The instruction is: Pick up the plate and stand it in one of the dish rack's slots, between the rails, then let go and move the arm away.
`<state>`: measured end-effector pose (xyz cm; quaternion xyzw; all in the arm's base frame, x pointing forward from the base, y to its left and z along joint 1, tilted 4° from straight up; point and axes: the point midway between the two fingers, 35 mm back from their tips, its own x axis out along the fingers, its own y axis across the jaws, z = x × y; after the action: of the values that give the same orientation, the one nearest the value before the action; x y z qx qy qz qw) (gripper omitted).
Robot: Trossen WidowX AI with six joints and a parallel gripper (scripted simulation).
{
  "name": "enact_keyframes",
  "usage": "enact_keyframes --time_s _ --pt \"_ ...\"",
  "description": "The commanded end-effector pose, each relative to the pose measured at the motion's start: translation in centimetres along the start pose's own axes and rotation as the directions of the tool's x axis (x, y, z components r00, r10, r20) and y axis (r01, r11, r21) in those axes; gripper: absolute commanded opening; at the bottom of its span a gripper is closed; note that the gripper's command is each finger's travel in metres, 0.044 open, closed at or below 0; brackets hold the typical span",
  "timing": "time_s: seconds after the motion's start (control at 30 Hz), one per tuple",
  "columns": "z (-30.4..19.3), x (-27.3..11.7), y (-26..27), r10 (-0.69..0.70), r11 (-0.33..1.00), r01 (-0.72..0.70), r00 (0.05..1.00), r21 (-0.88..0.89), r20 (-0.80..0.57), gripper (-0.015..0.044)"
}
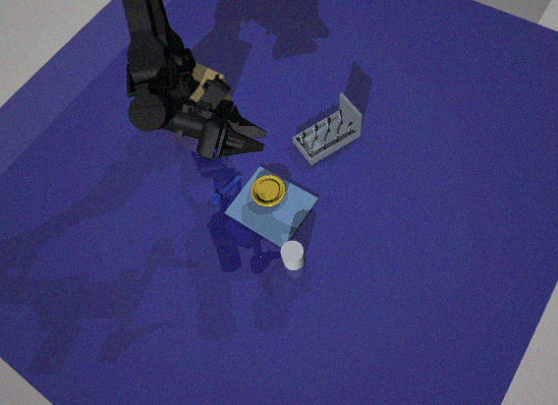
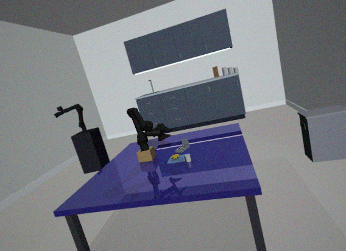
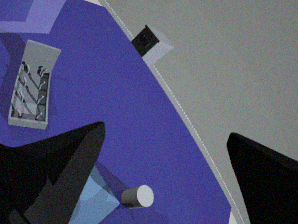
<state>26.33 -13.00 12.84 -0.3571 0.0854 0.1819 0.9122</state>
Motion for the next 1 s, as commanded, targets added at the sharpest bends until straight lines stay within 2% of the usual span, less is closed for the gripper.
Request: enact_keyframes --time_s 0.0,0.5,0.97 --pt "0.0 0.0 0.0 0.002 1.000 -0.002 1.000 0.005 -0.002 0.0400" --pt "-3.2 3.1 1.3 0.177 0.910 -0.080 0.962 0.407 -0.206 0.0400" --pt "-5.8 5.1 4.0 0.395 0.729 -0.017 0.827 0.685 -0.399 0.0400"
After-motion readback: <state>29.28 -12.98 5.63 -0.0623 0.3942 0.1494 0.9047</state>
